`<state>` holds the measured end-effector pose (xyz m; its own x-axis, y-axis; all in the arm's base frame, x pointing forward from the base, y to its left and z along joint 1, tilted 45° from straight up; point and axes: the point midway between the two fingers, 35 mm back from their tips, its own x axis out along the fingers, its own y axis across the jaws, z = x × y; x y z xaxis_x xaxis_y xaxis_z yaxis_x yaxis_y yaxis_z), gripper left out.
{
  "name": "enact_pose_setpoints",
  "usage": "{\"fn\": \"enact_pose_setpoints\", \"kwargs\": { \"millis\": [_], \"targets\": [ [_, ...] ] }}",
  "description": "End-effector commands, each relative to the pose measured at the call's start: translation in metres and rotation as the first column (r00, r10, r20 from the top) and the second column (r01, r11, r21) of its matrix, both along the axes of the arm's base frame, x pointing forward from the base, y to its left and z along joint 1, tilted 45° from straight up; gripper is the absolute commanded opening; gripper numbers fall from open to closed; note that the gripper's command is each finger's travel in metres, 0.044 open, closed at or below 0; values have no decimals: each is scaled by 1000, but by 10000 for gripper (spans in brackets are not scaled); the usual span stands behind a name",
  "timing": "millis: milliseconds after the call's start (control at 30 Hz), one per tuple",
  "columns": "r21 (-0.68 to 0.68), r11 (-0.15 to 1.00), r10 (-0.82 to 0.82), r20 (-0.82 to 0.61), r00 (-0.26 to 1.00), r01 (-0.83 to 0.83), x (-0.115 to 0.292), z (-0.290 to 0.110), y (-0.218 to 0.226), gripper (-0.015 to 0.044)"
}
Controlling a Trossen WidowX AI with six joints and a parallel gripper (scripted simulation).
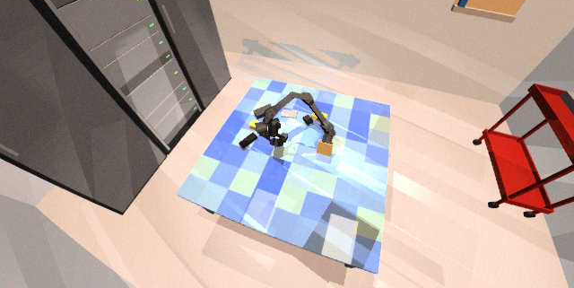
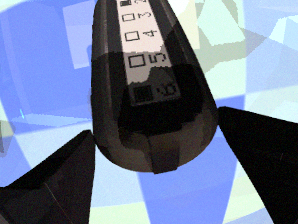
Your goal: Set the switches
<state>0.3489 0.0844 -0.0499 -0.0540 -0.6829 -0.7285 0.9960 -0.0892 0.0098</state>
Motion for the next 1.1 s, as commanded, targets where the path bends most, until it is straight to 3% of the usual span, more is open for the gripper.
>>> {"fn": "enact_pose_setpoints", "kwargs": {
  "millis": [0, 1067],
  "targets": [
    [-12, 1000, 6, -3, 1000, -6, -1, 6, -5, 336],
    [-14, 1000, 6, -4, 1000, -6, -2, 28, -18, 336]
  ]
}}
